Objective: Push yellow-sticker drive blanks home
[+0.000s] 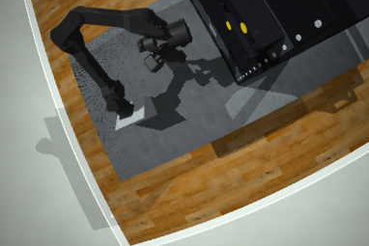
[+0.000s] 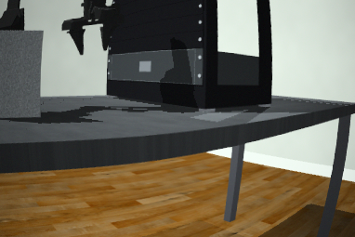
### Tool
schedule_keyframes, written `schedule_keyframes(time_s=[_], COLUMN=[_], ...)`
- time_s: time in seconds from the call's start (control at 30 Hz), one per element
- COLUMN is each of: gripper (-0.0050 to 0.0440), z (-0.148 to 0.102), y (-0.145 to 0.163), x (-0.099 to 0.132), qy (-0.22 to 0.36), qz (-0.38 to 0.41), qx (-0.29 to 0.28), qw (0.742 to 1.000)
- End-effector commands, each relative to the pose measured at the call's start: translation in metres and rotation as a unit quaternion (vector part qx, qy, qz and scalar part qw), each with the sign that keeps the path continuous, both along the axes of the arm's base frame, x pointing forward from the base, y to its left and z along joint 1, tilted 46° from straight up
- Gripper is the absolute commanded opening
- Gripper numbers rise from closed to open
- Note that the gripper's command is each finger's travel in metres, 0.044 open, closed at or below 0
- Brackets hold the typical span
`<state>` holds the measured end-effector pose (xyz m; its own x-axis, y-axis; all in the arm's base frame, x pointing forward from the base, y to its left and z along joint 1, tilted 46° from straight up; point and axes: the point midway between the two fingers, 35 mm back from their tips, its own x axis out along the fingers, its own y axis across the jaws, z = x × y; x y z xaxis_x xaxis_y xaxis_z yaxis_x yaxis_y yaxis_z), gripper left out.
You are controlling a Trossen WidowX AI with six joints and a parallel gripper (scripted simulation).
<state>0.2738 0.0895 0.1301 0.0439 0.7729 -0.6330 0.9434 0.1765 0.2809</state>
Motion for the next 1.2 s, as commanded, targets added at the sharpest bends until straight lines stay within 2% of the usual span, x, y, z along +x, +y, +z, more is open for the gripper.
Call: schedule_keyframes(time_s=[0.0, 0.53, 0.57, 1.17], gripper=[0.04, 0.04, 0.044, 0.044], z=[0.004, 0.004, 0.004, 0.004], y=[-0.0005, -0.0005, -0.0005, -0.0005], x=[0.0018, 0.0018, 0.0018, 0.0018], qy=[-0.008, -0.008, -0.008, -0.008], qz=[-0.001, -0.001, -0.001, -0.001], qx=[-0.001, -0.001, -0.001, -0.001], qw=[1.0, 1.0, 1.0, 1.0])
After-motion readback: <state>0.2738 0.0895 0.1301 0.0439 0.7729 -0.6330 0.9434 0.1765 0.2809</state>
